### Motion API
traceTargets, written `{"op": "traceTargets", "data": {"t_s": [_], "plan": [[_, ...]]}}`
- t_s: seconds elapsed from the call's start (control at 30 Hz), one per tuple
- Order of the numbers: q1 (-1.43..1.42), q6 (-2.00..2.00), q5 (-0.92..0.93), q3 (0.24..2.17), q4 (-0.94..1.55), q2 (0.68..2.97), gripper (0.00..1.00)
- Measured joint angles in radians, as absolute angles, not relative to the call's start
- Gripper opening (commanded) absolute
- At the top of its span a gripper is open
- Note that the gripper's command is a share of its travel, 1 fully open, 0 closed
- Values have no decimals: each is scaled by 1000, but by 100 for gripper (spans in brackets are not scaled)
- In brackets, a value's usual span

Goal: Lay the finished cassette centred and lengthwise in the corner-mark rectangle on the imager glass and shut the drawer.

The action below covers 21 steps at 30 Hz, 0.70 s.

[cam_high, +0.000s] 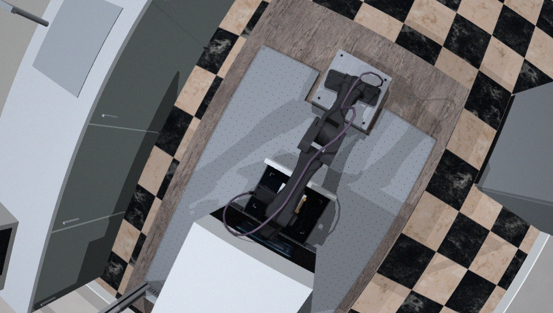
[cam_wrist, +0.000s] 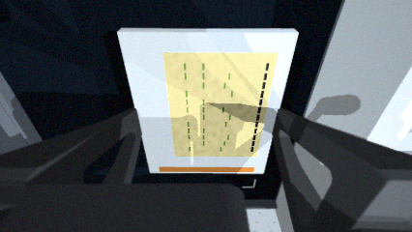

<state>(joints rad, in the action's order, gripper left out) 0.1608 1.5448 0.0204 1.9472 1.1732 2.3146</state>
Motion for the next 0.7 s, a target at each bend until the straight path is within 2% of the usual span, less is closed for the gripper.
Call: {"op": "traceTargets", "data": {"t_s": [0.7], "plan": [[161,1545,20,1934,1134,2323,0]]}}
